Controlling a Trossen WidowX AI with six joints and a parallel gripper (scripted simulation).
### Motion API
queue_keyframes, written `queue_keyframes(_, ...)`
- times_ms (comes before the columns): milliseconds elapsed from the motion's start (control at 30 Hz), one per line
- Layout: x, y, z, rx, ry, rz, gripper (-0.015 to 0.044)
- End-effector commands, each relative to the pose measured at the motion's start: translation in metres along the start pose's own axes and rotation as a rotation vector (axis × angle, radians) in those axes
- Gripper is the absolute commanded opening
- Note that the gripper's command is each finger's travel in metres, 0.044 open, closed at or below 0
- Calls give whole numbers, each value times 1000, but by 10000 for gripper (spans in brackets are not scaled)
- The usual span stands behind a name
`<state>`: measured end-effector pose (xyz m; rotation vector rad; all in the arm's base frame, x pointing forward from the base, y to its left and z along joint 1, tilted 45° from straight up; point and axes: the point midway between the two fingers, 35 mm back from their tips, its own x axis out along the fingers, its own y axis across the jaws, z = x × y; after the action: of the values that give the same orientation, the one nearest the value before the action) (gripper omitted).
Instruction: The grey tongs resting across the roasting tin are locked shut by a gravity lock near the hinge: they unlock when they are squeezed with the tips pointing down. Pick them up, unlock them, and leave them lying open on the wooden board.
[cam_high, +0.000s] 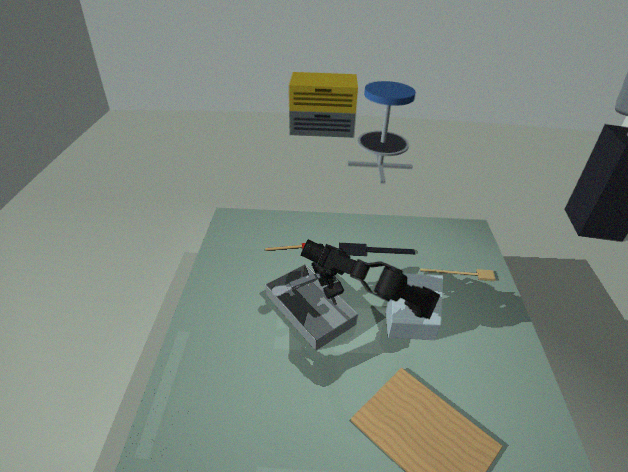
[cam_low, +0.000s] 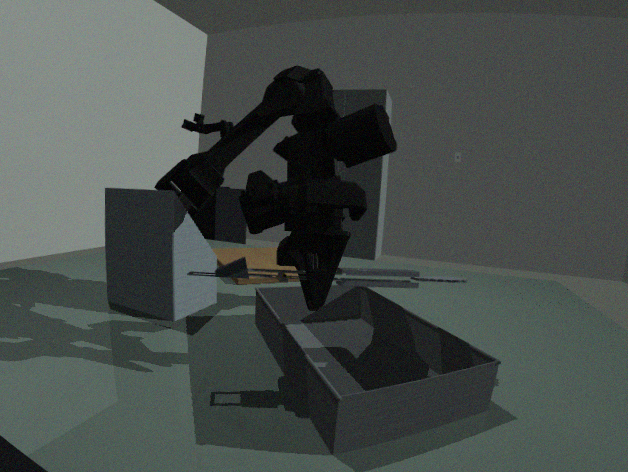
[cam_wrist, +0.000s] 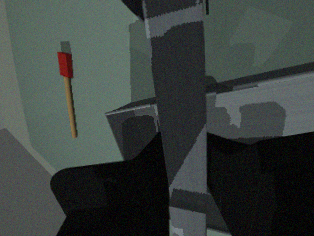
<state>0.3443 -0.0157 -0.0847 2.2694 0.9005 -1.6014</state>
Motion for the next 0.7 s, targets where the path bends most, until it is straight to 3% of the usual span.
queue_keyframes(0, -17, 11, -6, -11, 18, 13, -150)
queue_keyframes(367, -17, 11, -6, -12, 16, 6, -150)
queue_keyframes(667, -12, 13, -4, -26, -9, -105, -150)
